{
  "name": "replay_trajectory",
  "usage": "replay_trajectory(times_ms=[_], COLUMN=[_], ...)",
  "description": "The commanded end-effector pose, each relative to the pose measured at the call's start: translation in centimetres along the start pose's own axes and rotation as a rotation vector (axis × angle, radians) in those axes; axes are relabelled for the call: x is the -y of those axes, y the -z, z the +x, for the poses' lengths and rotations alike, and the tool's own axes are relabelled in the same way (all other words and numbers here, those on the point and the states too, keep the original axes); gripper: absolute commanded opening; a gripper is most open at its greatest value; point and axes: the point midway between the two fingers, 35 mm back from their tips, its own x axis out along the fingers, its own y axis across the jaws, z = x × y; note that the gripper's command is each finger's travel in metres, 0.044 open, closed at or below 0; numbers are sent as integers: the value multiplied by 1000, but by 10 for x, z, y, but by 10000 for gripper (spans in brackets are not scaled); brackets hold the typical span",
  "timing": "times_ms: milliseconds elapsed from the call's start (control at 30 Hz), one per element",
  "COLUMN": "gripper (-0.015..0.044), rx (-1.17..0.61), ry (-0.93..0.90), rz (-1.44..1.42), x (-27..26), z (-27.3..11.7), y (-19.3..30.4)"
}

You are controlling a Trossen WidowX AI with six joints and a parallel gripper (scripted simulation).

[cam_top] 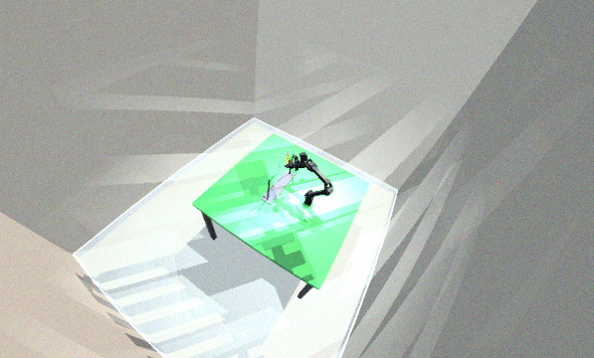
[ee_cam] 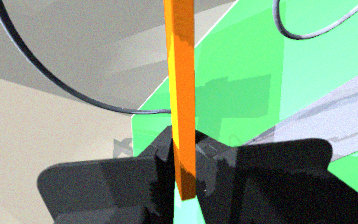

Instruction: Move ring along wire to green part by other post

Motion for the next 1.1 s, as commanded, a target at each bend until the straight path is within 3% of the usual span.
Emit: replay_trajectory(times_ms=[0, 1067], gripper=[-150, -150], rx=[13, 62], ry=[17, 219], rz=[-46, -391], x=[-1, 12], z=[-1, -1], y=[-2, -5])
